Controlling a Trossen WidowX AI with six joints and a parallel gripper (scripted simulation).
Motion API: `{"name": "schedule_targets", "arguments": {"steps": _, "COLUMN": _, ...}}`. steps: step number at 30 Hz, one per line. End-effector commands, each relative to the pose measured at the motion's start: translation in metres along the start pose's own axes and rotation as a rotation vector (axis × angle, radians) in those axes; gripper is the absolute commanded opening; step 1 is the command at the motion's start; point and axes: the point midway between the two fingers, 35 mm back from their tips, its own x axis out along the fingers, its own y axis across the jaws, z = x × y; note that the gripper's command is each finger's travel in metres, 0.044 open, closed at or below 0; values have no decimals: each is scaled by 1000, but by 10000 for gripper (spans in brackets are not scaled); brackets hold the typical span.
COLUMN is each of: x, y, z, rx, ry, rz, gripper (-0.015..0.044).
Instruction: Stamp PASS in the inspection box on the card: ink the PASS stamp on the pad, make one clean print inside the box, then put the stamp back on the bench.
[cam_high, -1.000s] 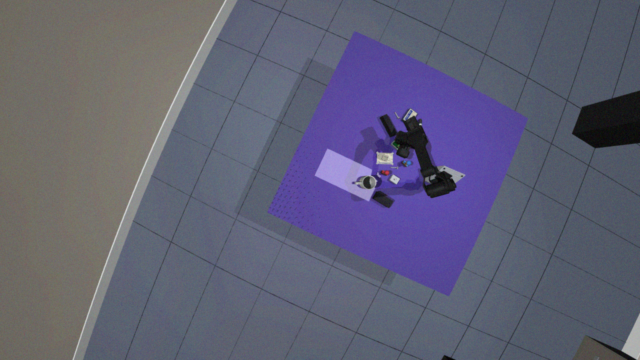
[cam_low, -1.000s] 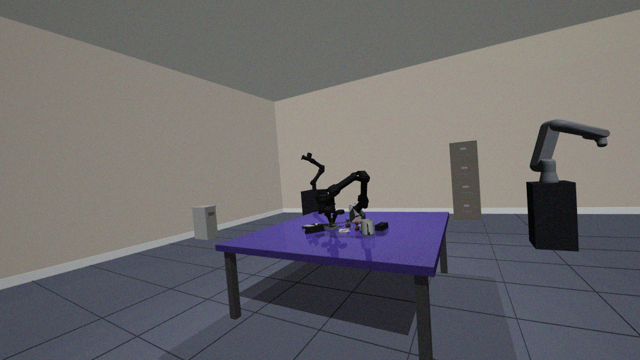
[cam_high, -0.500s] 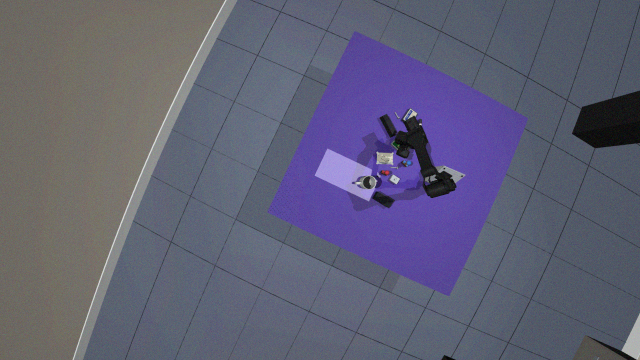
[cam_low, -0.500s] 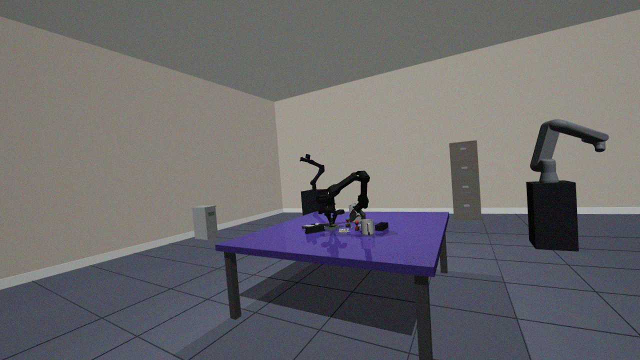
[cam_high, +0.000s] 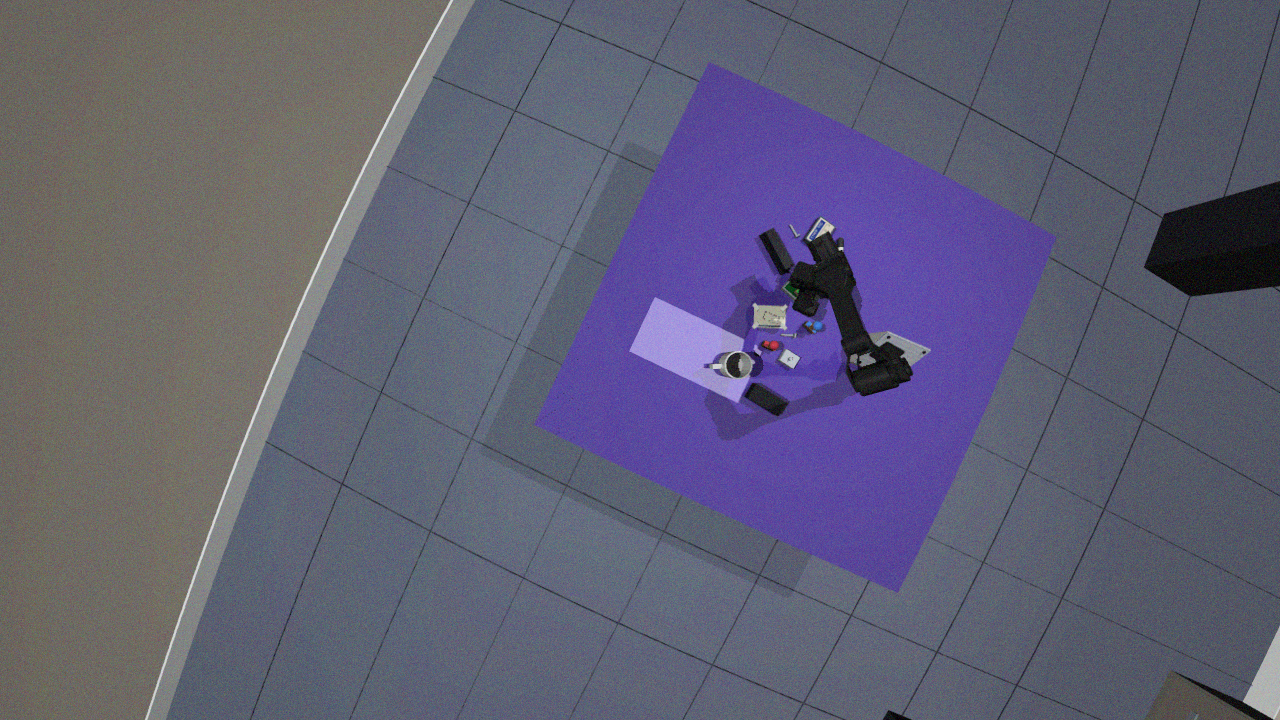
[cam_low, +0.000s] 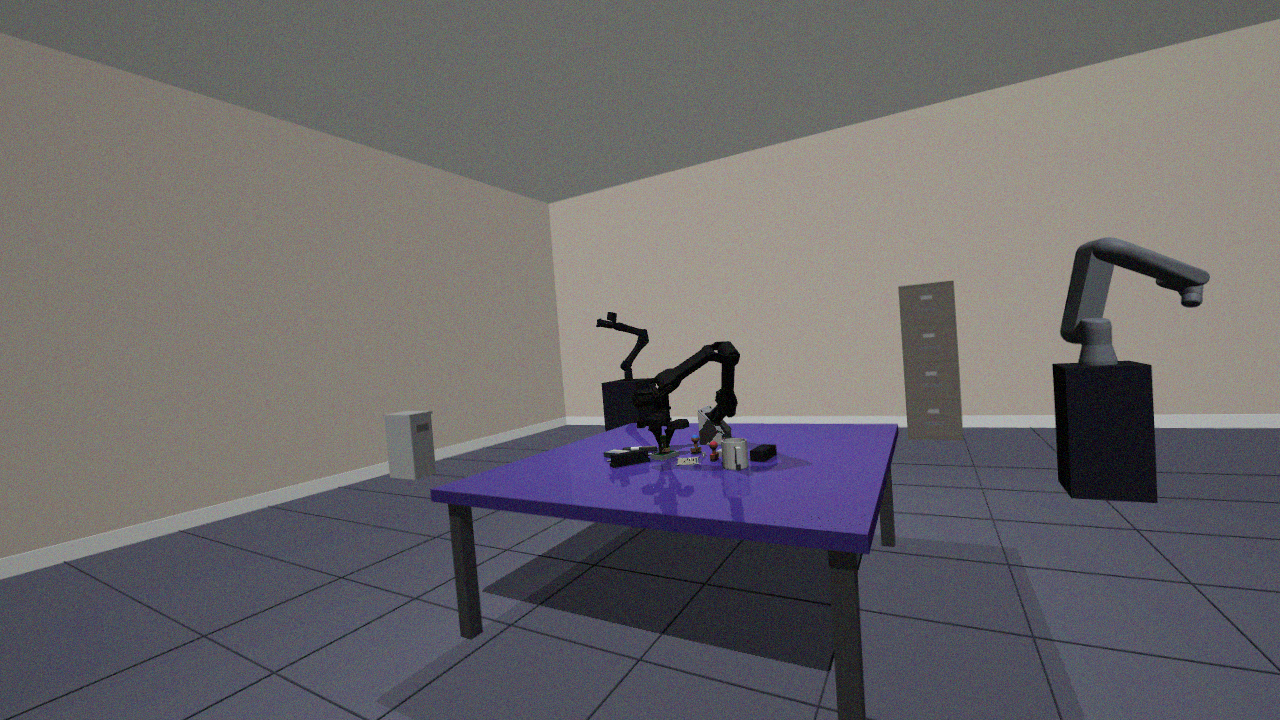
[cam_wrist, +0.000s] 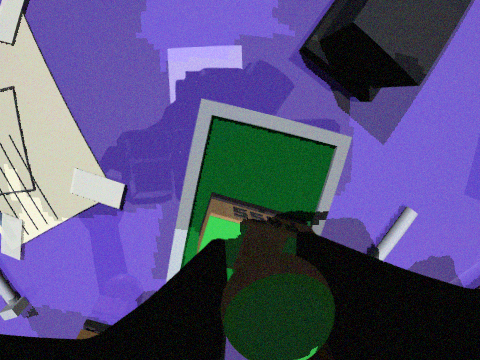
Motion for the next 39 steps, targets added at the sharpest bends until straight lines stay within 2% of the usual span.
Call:
{"name": "schedule_targets", "arguments": {"steps": 1, "x": 3, "y": 1, "z": 0, "rx": -1, "ry": 1, "rz": 4, "gripper": 0}}
{"name": "schedule_targets", "arguments": {"steps": 39, "x": -18, "y": 0, "z": 1, "rx": -1, "ry": 1, "rz": 2, "gripper": 0}}
